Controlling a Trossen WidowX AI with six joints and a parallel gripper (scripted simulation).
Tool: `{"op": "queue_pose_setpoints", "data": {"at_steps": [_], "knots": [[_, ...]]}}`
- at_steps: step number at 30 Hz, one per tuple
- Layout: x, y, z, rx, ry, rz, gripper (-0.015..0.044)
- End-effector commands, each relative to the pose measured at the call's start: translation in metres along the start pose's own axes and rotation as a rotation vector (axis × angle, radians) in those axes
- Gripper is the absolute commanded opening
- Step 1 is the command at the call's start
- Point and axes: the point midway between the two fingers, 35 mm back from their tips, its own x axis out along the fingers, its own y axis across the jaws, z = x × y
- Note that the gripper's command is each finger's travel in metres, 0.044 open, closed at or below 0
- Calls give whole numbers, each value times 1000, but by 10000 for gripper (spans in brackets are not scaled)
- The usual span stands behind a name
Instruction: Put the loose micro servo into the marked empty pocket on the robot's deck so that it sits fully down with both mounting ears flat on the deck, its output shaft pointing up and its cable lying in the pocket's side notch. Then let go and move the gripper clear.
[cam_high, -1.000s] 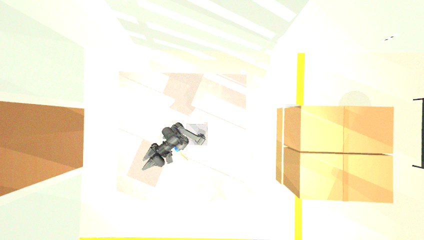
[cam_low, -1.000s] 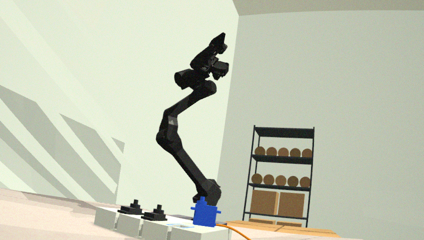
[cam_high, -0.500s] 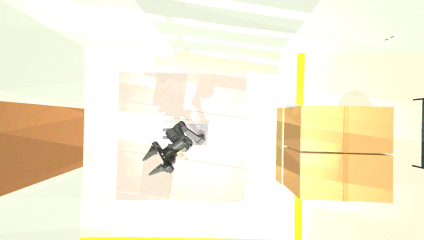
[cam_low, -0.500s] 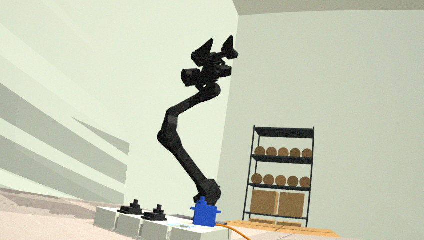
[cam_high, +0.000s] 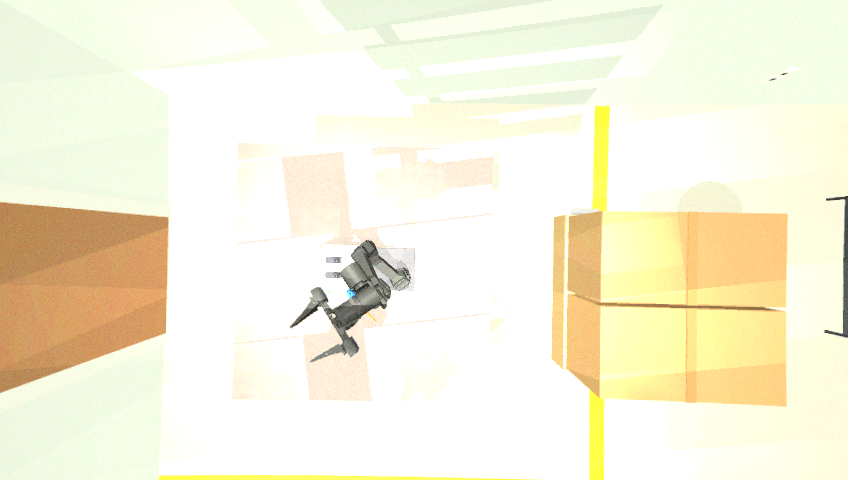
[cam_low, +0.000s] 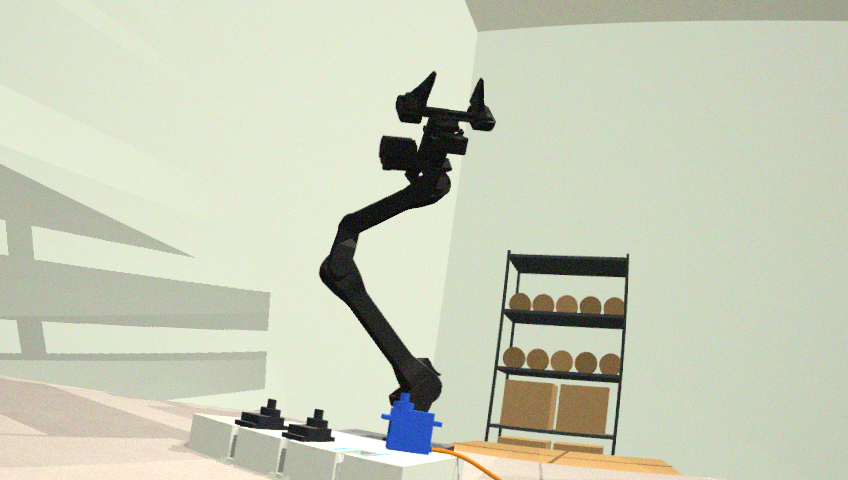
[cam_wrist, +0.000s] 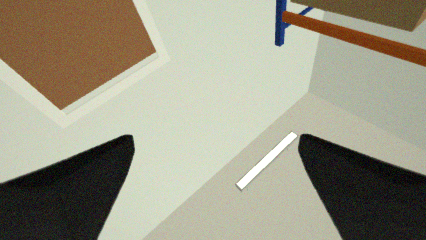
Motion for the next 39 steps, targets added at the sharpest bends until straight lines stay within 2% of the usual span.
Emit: {"op": "queue_pose_setpoints", "data": {"at_steps": [1, 14, 19, 39], "knots": [[-2, -17, -1, -151, 28, -9, 440], [-2, -47, 1, -543, 86, -6, 440], [-2, -51, 2, -587, 92, -6, 440], [5, -88, 22, -1092, 132, -10, 440]]}}
